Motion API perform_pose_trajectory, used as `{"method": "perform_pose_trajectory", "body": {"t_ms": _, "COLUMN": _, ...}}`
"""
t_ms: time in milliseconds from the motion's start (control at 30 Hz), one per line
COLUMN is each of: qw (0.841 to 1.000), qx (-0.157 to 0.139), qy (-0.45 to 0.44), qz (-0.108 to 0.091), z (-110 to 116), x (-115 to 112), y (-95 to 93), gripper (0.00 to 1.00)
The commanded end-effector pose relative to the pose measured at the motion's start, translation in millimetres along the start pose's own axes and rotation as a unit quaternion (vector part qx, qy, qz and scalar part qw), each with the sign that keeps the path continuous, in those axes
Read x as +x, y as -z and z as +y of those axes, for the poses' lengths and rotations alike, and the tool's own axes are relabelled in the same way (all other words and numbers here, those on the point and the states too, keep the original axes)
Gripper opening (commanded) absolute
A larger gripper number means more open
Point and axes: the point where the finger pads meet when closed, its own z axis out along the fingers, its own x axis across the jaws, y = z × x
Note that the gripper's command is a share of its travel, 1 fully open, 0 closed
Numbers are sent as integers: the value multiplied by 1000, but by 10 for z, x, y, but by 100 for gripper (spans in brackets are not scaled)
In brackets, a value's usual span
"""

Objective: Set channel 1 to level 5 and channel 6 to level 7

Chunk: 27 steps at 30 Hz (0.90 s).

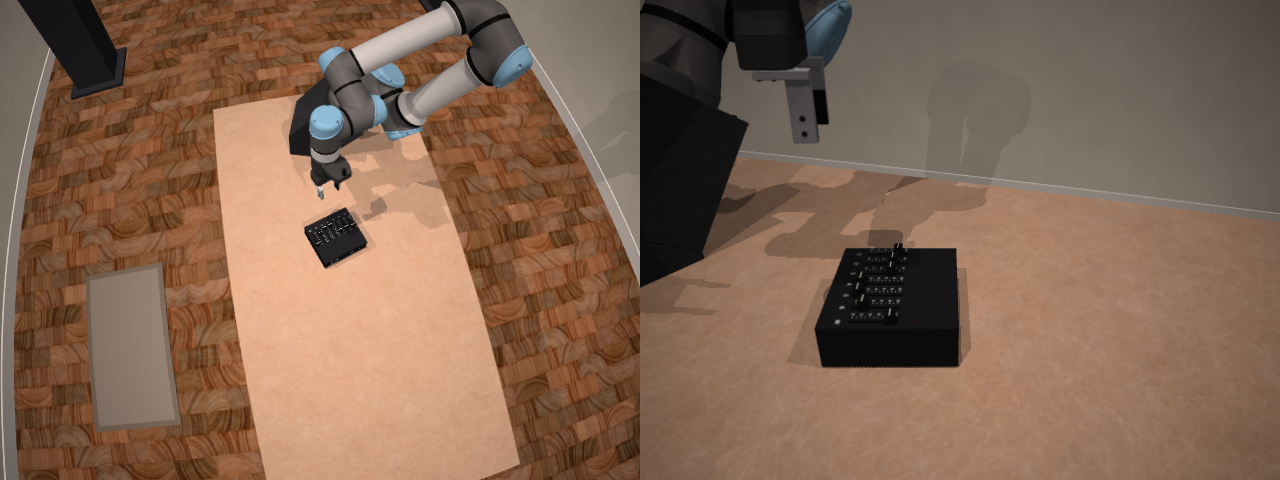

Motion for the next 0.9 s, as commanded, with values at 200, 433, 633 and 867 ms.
{"method": "perform_pose_trajectory", "body": {"t_ms": 200, "qw": 999, "qx": 0, "qy": 53, "qz": 2, "z": -41, "x": -7, "y": -10, "gripper": 100}}
{"method": "perform_pose_trajectory", "body": {"t_ms": 433, "qw": 991, "qx": -1, "qy": 136, "qz": 4, "z": -99, "x": -24, "y": -33, "gripper": 100}}
{"method": "perform_pose_trajectory", "body": {"t_ms": 633, "qw": 972, "qx": -2, "qy": 233, "qz": 6, "z": -162, "x": -44, "y": -63, "gripper": 100}}
{"method": "perform_pose_trajectory", "body": {"t_ms": 867, "qw": 944, "qx": -4, "qy": 330, "qz": 8, "z": -219, "x": -62, "y": -95, "gripper": 100}}
